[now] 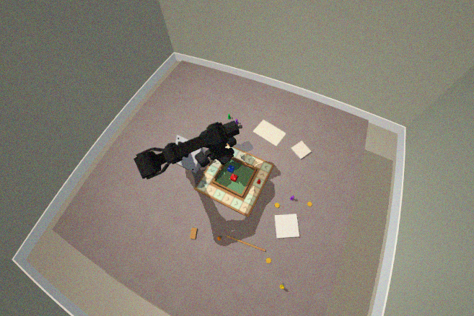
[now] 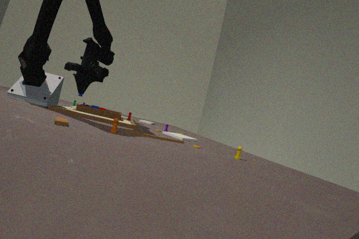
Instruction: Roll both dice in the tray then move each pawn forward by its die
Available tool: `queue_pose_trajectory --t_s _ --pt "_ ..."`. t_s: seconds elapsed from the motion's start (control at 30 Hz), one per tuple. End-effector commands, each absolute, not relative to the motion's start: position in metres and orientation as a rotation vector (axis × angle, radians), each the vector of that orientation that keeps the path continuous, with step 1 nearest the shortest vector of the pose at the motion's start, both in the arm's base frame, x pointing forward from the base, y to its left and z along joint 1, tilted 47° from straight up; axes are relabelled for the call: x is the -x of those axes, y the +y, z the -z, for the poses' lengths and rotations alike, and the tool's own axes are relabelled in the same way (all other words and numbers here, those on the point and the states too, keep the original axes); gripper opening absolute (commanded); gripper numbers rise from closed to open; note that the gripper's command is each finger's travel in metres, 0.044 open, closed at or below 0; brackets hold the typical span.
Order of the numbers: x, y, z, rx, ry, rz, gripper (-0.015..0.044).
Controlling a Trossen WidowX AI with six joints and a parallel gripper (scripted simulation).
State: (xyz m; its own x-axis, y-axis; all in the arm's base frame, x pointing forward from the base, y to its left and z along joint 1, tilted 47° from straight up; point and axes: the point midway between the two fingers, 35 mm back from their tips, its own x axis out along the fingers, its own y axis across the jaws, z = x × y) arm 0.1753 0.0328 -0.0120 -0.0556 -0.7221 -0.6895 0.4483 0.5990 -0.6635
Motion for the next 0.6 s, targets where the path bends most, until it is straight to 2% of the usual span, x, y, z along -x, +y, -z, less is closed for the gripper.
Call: queue_pose_trajectory --t_s 0.0,0.33,0.57 --pt "-0.177 0.048 -0.003 0.257 1.313 0.973 0.0000" --pt "-0.173 0.083 -0.045 0.261 1.312 0.979 0.0000" --pt "-0.175 0.065 -0.049 0.258 1.315 0.973 0.0000"
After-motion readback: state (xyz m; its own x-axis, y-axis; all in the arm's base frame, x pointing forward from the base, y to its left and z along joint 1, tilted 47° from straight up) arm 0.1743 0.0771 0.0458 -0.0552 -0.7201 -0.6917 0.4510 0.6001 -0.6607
